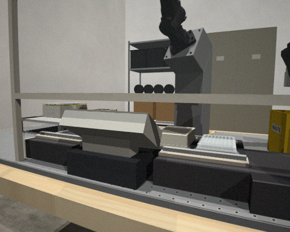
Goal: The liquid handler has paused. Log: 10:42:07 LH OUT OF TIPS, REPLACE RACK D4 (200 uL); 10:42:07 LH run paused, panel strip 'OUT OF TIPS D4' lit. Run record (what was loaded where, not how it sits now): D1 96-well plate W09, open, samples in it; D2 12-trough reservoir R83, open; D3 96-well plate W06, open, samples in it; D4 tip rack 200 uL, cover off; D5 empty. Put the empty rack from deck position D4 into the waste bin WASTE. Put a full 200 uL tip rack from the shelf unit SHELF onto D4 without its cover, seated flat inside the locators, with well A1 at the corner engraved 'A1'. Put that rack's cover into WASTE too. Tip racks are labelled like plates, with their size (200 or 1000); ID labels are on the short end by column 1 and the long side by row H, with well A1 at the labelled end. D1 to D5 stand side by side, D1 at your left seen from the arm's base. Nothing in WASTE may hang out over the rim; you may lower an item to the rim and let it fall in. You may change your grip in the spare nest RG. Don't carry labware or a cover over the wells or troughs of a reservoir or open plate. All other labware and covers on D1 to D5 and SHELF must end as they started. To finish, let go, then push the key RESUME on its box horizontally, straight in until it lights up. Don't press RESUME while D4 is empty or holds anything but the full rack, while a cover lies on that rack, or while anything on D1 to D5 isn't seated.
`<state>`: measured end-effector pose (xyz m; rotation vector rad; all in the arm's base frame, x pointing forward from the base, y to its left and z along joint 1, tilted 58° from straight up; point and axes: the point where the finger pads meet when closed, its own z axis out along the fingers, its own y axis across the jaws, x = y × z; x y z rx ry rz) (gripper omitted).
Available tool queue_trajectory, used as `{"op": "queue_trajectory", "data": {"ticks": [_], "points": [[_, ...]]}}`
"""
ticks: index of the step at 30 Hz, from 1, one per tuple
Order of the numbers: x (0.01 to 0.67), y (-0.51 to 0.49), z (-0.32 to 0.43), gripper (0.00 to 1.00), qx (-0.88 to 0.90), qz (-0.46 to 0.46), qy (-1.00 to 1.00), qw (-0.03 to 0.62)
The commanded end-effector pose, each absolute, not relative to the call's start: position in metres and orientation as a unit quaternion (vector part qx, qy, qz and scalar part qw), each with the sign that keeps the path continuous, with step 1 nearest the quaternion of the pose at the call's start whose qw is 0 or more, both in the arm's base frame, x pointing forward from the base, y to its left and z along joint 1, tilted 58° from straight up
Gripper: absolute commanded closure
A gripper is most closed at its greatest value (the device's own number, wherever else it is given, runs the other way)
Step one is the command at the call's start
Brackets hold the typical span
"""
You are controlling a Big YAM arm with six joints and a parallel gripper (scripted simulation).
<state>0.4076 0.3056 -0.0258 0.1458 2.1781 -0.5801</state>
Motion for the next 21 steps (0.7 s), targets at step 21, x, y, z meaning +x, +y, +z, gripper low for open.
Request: {"op": "queue_trajectory", "data": {"ticks": [21], "points": [[0.435, 0.289, -0.042, 1.00, 0.055, -0.234, 0.872, 0.427]]}}
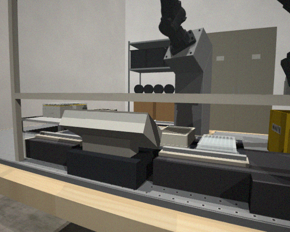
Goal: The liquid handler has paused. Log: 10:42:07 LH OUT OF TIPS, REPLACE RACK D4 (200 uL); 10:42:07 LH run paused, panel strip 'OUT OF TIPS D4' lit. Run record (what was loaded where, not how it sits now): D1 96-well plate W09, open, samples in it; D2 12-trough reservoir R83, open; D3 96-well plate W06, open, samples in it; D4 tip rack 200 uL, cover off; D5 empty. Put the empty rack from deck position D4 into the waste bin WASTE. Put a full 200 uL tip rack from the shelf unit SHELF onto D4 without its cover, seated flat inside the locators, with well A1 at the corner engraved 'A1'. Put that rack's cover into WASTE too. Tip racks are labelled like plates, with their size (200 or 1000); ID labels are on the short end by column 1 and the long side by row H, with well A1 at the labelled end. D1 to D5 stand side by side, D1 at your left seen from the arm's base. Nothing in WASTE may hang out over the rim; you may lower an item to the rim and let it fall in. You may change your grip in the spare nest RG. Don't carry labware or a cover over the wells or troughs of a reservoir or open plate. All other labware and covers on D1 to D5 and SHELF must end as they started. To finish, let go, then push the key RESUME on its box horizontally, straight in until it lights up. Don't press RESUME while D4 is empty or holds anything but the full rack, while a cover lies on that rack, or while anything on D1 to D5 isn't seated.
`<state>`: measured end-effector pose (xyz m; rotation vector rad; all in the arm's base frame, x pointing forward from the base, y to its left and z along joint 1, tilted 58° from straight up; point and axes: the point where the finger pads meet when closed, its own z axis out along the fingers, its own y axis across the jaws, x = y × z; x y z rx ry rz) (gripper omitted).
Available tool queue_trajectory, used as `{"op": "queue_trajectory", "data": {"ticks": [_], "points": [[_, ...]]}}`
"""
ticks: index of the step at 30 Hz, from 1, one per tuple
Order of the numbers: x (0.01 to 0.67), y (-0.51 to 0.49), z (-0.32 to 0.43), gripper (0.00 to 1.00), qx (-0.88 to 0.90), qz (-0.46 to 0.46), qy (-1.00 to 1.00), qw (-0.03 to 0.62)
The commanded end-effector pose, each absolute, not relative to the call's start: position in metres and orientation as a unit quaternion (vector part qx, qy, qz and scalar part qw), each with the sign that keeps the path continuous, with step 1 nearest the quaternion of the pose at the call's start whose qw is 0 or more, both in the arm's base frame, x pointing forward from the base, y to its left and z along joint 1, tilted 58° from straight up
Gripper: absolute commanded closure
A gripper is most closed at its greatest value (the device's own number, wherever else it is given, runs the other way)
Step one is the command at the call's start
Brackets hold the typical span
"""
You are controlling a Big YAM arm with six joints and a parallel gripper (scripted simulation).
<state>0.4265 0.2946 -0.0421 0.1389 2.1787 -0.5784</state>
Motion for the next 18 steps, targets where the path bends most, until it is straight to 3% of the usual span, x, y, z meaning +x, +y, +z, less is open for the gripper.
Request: {"op": "queue_trajectory", "data": {"ticks": [1, 18], "points": [[0.435, 0.287, -0.047, 1.00, 0.052, -0.237, 0.873, 0.424], [0.453, 0.276, -0.062, 1.00, 0.052, -0.237, 0.873, 0.424]]}}
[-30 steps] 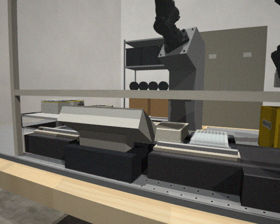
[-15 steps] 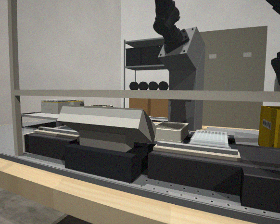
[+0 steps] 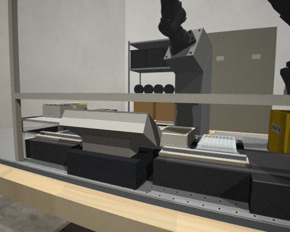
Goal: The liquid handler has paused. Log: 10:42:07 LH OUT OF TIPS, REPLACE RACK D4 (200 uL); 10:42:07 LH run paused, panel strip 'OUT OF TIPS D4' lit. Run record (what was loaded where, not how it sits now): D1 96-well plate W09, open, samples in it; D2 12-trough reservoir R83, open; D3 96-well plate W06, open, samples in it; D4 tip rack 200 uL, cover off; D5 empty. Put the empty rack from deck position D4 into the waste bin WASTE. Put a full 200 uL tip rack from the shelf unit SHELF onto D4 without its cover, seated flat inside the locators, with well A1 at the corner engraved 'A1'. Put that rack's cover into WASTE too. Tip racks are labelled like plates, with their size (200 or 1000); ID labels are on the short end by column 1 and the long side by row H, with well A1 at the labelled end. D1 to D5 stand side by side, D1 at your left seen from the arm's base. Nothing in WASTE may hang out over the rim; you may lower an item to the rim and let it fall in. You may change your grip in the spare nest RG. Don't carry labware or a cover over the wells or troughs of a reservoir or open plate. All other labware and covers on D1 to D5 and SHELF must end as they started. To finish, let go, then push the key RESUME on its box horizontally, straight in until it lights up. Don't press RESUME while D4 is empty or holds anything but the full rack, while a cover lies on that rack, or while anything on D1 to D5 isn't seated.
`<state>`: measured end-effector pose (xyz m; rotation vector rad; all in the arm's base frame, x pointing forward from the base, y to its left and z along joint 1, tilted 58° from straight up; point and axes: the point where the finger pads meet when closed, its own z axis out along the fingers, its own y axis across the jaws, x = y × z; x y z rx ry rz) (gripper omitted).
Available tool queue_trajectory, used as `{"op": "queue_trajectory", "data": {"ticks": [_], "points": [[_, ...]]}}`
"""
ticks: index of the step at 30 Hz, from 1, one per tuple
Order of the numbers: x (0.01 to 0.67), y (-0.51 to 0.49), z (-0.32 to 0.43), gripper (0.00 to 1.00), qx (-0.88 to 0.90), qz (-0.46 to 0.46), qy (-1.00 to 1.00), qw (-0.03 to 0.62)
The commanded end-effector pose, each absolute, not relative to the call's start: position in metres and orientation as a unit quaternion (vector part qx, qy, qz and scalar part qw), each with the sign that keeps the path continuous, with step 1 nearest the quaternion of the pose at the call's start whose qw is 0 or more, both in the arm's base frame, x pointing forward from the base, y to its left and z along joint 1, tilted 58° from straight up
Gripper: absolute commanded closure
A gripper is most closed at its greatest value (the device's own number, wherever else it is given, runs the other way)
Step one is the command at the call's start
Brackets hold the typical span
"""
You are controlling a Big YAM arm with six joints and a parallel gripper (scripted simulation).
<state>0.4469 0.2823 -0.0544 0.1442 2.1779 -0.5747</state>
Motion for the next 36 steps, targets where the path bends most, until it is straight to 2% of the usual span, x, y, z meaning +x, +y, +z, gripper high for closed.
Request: {"op": "queue_trajectory", "data": {"ticks": [1, 36], "points": [[0.454, 0.275, -0.063, 1.00, 0.052, -0.238, 0.873, 0.424], [0.462, 0.280, -0.061, 1.00, 0.050, -0.228, 0.872, 0.431]]}}
